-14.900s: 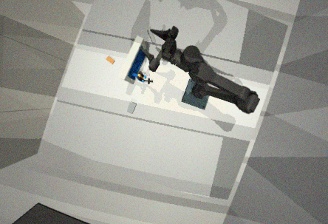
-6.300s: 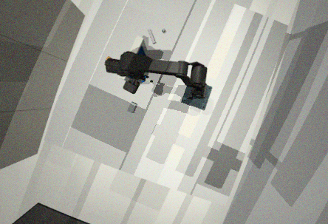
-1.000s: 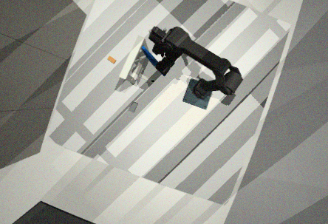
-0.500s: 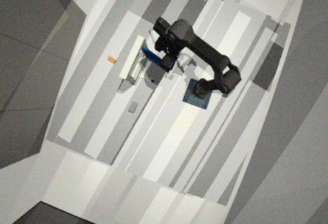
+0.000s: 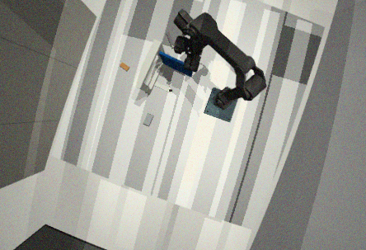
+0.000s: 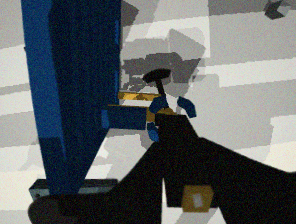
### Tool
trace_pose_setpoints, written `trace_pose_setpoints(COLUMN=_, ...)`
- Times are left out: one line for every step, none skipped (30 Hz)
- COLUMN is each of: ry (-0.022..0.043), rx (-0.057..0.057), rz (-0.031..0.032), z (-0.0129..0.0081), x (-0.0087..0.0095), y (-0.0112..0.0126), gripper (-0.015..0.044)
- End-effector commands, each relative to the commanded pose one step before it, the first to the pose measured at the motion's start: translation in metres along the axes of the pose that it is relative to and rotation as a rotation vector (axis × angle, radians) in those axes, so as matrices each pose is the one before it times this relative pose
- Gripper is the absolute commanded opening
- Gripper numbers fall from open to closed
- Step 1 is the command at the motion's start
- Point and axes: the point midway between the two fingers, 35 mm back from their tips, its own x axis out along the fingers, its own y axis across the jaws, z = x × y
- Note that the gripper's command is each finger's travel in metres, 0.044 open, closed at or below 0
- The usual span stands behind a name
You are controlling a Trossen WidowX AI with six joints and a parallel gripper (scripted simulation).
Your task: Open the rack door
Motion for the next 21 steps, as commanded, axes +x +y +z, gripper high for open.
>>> trace_pose_setpoints(ry=0.00178, rx=-0.0294, rz=-0.00165, z=0.0007, x=0.00026, y=-0.00332, gripper=0.001)
trace_pose_setpoints(ry=0.0, rx=0.0, rz=0.0, z=0.0, x=0.0, y=0.0, gripper=0.001)
trace_pose_setpoints(ry=0.0, rx=0.0, rz=0.0, z=0.0, x=0.0, y=0.0, gripper=0.001)
trace_pose_setpoints(ry=0.0, rx=0.0, rz=0.0, z=0.0, x=0.0, y=0.0, gripper=0.001)
trace_pose_setpoints(ry=0.0, rx=0.0, rz=0.0, z=0.0, x=0.0, y=0.0, gripper=0.001)
trace_pose_setpoints(ry=0.0, rx=0.0, rz=0.0, z=0.0, x=0.0, y=0.0, gripper=0.001)
trace_pose_setpoints(ry=0.0, rx=0.0, rz=0.0, z=0.0, x=0.0, y=0.0, gripper=0.001)
trace_pose_setpoints(ry=0.0, rx=0.0, rz=0.0, z=0.0, x=0.0, y=0.0, gripper=0.001)
trace_pose_setpoints(ry=0.0, rx=0.0, rz=0.0, z=0.0, x=0.0, y=0.0, gripper=0.001)
trace_pose_setpoints(ry=0.0, rx=0.0, rz=0.0, z=0.0, x=0.0, y=0.0, gripper=0.001)
trace_pose_setpoints(ry=0.0, rx=0.0, rz=0.0, z=0.0, x=0.0, y=0.0, gripper=0.001)
trace_pose_setpoints(ry=0.0, rx=0.0, rz=0.0, z=0.0, x=0.0, y=0.0, gripper=0.0036)
trace_pose_setpoints(ry=0.0, rx=0.0, rz=0.0, z=0.0, x=0.0, y=0.0, gripper=0.0062)
trace_pose_setpoints(ry=0.0, rx=0.0, rz=0.0, z=0.0, x=0.0, y=0.0, gripper=0.0089)
trace_pose_setpoints(ry=0.0, rx=0.0, rz=0.0, z=0.0, x=0.0, y=0.0, gripper=0.0115)
trace_pose_setpoints(ry=0.0, rx=0.0, rz=0.0, z=0.0, x=0.0, y=0.0, gripper=0.0141)
trace_pose_setpoints(ry=0.0, rx=0.0, rz=0.0, z=0.0, x=0.0, y=0.0, gripper=0.0167)
trace_pose_setpoints(ry=0.0, rx=0.0, rz=0.0, z=0.0, x=0.0, y=0.0, gripper=0.0194)
trace_pose_setpoints(ry=0.0, rx=0.0, rz=0.0, z=0.0, x=0.0, y=0.0, gripper=0.022)
trace_pose_setpoints(ry=0.0, rx=0.0, rz=0.0, z=0.0, x=0.0, y=0.0, gripper=0.0246)
trace_pose_setpoints(ry=0.0, rx=0.0, rz=0.0, z=0.0, x=0.0, y=0.0, gripper=0.0272)
